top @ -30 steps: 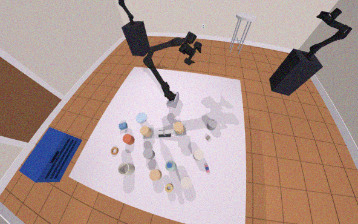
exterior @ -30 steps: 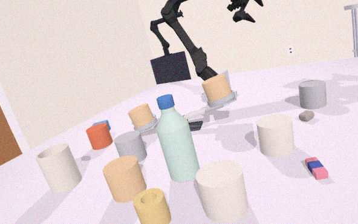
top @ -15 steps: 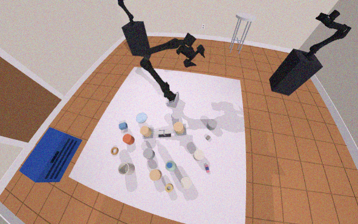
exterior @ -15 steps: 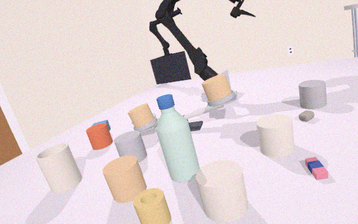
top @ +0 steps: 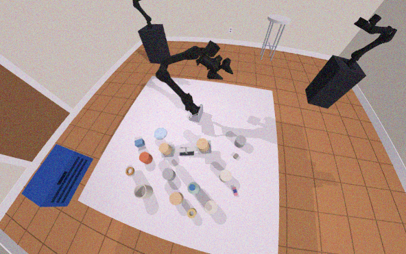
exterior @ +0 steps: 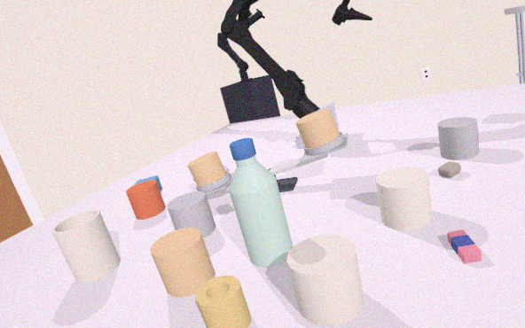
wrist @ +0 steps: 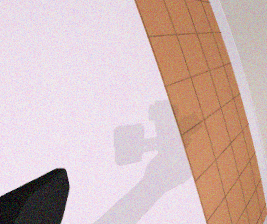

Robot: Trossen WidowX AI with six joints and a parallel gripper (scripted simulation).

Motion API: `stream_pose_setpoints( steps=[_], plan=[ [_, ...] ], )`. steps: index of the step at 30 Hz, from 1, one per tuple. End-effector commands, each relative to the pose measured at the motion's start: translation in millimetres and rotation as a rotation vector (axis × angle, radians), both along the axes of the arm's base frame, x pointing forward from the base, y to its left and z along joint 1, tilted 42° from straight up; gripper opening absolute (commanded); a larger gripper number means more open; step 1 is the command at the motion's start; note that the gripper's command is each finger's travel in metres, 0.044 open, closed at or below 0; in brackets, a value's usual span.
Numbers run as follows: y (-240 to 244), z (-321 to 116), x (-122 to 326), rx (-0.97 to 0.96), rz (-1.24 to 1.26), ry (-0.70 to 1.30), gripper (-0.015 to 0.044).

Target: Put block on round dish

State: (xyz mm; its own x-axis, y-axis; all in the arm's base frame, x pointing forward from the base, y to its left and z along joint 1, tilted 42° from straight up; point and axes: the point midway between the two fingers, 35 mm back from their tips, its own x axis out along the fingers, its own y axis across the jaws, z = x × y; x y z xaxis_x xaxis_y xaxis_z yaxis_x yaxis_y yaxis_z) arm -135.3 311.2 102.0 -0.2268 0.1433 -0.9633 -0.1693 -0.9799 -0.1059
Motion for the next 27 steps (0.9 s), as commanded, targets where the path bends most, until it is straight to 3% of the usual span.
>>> stream_pose_setpoints(
  steps=[1, 27],
  plan=[
    [-1, -2, 24, -0.012, -0.128, -0.043, 0.0440],
    [-27, 7, 171, 0.020, -0.992, -0.280, 0.0440]
  ],
)
